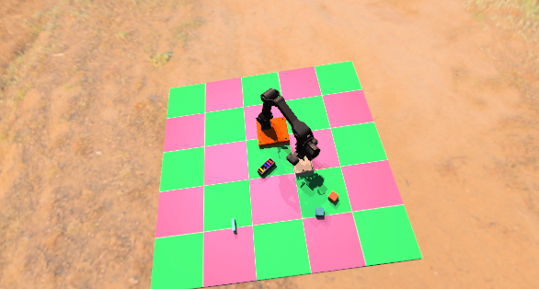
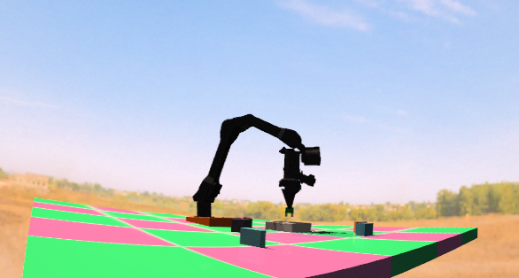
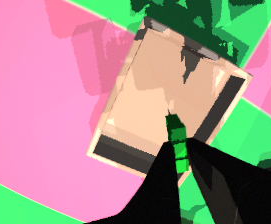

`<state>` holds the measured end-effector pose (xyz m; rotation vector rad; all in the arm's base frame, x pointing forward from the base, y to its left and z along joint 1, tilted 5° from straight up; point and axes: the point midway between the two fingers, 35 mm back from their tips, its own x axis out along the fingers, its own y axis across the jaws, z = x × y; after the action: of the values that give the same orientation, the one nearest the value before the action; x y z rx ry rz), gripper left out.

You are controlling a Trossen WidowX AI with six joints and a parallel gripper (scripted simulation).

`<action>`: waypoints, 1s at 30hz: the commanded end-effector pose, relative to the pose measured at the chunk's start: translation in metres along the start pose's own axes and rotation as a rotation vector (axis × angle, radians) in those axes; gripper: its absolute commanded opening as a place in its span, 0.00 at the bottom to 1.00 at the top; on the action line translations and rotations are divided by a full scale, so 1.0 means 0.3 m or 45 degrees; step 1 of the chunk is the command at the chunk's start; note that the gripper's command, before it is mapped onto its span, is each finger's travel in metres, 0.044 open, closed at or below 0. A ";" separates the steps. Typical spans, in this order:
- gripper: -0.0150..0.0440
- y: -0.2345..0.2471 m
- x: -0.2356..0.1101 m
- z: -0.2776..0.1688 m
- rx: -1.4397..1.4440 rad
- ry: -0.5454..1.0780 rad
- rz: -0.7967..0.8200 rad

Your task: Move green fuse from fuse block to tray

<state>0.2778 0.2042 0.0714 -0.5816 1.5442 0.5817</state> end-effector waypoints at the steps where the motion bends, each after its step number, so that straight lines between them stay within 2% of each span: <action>1: 0.25 0.003 0.028 -0.004 0.006 0.007 0.004; 14: 0.25 0.003 0.084 -0.006 0.006 0.007 0.004; 26: 0.79 0.001 0.071 -0.003 0.000 0.003 0.000; 30: 0.81 0.002 -0.023 -0.004 0.004 0.006 0.003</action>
<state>0.2742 0.2022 0.0576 -0.5867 1.5623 0.5792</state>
